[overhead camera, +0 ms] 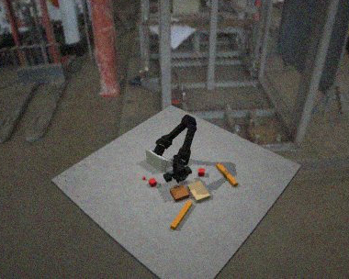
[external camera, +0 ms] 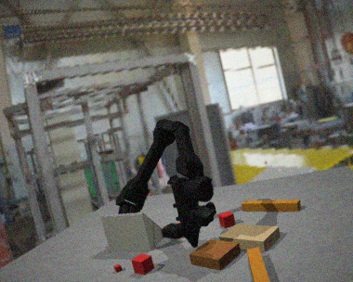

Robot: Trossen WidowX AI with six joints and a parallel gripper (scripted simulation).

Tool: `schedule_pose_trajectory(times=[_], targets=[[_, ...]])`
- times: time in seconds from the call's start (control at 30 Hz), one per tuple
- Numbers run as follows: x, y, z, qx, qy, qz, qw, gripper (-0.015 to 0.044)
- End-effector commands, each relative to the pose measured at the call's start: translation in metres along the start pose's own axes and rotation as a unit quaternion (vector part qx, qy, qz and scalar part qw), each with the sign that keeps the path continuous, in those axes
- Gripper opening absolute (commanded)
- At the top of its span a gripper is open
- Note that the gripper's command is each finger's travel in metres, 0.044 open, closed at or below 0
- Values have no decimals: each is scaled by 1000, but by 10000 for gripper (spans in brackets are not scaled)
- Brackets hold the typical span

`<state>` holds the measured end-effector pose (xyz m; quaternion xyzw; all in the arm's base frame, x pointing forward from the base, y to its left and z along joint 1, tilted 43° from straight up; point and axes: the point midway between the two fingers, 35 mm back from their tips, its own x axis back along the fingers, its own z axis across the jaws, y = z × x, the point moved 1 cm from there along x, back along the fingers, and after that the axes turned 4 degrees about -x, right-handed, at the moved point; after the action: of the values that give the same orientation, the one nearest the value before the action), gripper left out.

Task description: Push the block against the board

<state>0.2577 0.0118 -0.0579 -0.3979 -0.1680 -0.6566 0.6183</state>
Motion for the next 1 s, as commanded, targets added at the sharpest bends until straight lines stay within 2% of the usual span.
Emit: schedule_pose_trajectory(times=[0.0, 0.07, 0.17, 0.23, 0.47, 0.67, 0.8, 0.9, 0.97], targets=[[-1, -7, -1, 2, -2, 1, 1000, 0], [3, -2, 0, 0, 0, 0, 1000, 0], [42, -1, 0, 1, -3, 0, 1000, 0], [55, -2, 0, 2, -3, 1, 1000, 0], [50, -1, -2, -3, 0, -2, 1000, 0], [55, 25, -32, -21, -4, -1, 1000, 0], [52, 26, -32, -21, -4, -1, 1000, 0], [12, 26, -32, -21, -3, -1, 1000, 0], [0, 25, -32, -21, -3, 0, 1000, 0]])
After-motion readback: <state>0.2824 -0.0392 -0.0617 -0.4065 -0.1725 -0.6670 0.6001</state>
